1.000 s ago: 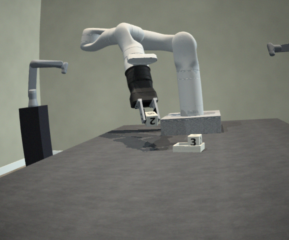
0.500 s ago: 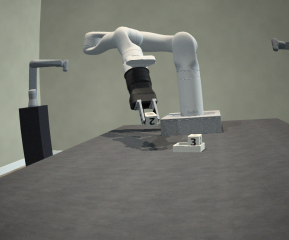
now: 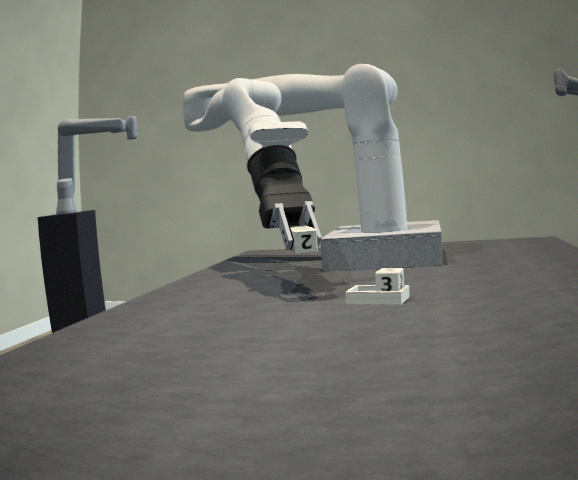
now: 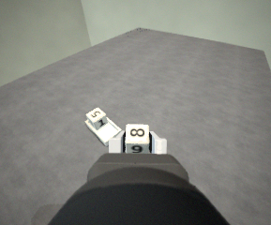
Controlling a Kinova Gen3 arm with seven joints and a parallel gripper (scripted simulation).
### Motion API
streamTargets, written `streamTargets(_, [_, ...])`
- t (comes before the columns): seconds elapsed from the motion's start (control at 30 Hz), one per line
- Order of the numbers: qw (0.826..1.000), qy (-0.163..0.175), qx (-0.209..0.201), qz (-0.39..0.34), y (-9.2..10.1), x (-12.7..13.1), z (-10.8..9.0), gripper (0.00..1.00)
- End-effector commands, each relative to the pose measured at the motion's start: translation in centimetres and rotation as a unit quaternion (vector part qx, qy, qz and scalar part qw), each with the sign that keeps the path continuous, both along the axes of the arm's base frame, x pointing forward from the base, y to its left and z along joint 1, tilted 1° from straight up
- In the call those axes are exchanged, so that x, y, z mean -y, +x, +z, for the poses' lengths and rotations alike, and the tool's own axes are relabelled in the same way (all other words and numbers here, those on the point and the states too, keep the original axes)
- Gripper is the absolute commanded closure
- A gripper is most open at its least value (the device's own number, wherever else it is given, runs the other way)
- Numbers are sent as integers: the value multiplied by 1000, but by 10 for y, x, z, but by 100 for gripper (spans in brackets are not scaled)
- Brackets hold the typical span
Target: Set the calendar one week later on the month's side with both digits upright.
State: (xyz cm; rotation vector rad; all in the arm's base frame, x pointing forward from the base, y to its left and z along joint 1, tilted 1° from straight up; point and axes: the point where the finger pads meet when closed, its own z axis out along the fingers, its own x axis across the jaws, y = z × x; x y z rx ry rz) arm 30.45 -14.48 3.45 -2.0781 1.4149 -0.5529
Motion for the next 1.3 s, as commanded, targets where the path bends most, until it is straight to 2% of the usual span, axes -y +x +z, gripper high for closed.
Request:
streamTargets(0.0, [1000,13,16,-16,-2,4,0,40])
streamTargets(0.17, [999,15,33,-17,-2,5,2,40])
streamTargets(1.27, [999,15,35,-17,-2,5,-3,40])
